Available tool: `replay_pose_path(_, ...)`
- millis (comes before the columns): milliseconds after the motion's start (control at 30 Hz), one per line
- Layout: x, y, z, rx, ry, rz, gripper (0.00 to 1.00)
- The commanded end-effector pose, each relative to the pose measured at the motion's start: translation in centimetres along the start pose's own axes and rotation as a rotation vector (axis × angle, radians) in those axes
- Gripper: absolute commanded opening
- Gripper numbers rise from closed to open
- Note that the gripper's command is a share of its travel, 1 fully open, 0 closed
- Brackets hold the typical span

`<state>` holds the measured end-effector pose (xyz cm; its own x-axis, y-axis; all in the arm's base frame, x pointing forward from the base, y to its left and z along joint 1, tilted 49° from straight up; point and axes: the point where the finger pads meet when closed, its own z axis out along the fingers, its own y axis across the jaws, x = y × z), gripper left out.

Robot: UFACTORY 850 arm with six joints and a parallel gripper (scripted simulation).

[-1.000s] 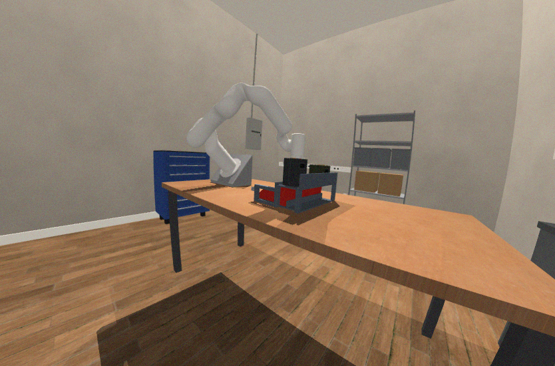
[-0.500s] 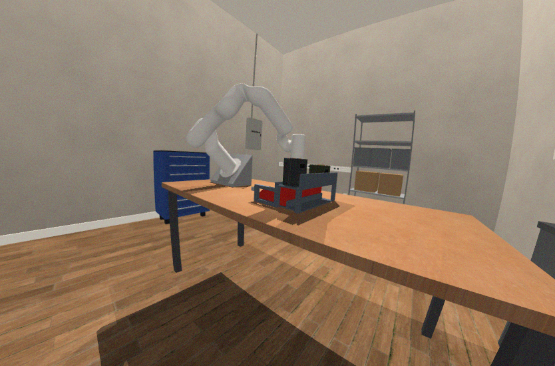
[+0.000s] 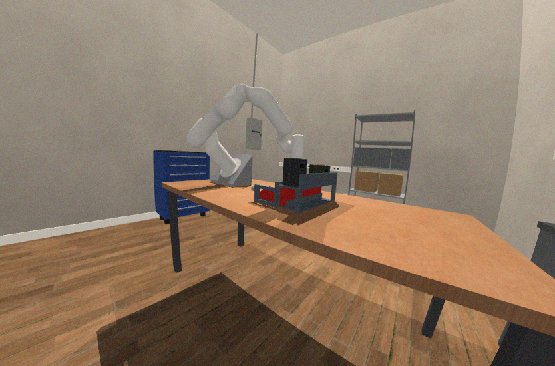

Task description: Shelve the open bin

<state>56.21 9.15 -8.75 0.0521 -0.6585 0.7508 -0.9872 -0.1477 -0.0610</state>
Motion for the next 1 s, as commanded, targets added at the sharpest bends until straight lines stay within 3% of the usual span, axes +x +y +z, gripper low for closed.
replay_pose_path(0,-0.01,-0.13,0.17,0.002,-0.001,0.001,0.0)
replay_pose_path(400,-0.01,-0.13,0.17,0.002,-0.001,0.001,0.0)
replay_pose_path(433,-0.01,-0.1,0.18,0.002,-0.001,0.001,1.0)
replay_pose_path(967,-0.01,-0.1,0.18,0.002,-0.001,0.001,1.0)
